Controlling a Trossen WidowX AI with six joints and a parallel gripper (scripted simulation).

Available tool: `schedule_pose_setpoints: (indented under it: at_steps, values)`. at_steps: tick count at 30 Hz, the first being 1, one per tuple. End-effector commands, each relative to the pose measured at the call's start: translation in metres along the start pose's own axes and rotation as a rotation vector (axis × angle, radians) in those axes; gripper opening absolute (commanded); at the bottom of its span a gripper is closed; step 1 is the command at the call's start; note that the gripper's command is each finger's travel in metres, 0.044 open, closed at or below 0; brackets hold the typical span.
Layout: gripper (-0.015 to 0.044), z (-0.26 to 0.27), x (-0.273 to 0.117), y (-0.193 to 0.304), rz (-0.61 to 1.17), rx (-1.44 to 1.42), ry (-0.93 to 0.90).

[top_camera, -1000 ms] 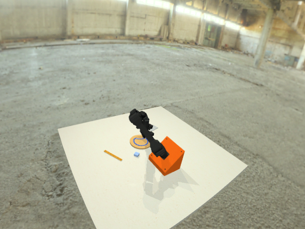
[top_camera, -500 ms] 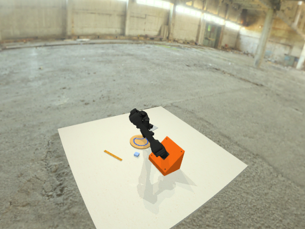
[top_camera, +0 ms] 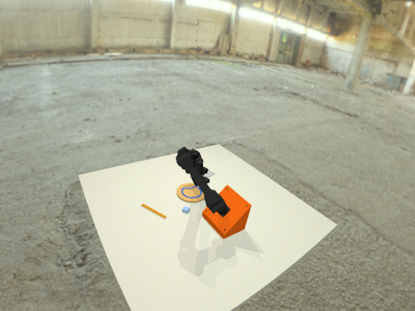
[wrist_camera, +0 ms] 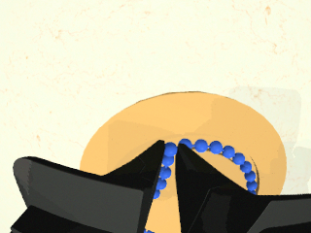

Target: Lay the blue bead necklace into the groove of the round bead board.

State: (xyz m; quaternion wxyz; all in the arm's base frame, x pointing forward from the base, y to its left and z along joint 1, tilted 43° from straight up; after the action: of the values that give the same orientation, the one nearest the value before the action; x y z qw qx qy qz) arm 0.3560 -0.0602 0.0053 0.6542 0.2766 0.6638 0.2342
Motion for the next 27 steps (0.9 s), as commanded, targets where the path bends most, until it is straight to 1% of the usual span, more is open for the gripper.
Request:
schedule_pose_setpoints:
  at_steps: [1,5,22,27]
  values:
    - [0.0000,-0.0008,0.0067,-0.0004,0.003,0.006,0.009]
    - [0.0000,-0.0008,0.0067,-0.0004,0.003,0.006,0.009]
    - [0.0440,-0.0006,0.0020,-0.0004,0.001,0.006,0.008]
    - [0.0440,-0.0005,-0.0015,-0.0005,0.002,0.006,0.009]
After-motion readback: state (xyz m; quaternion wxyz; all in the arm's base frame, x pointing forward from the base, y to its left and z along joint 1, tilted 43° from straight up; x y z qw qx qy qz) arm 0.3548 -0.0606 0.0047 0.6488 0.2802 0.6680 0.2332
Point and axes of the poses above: the point midway between the two fingers, 35 mm back from their tips, its own x axis out along the fingers, its own z axis across the jaws, y = z × x, the point moved 9 cm from there along -x, back along the fingers, and after that the axes turned 14 degrees about x, right-handed, at the moved point
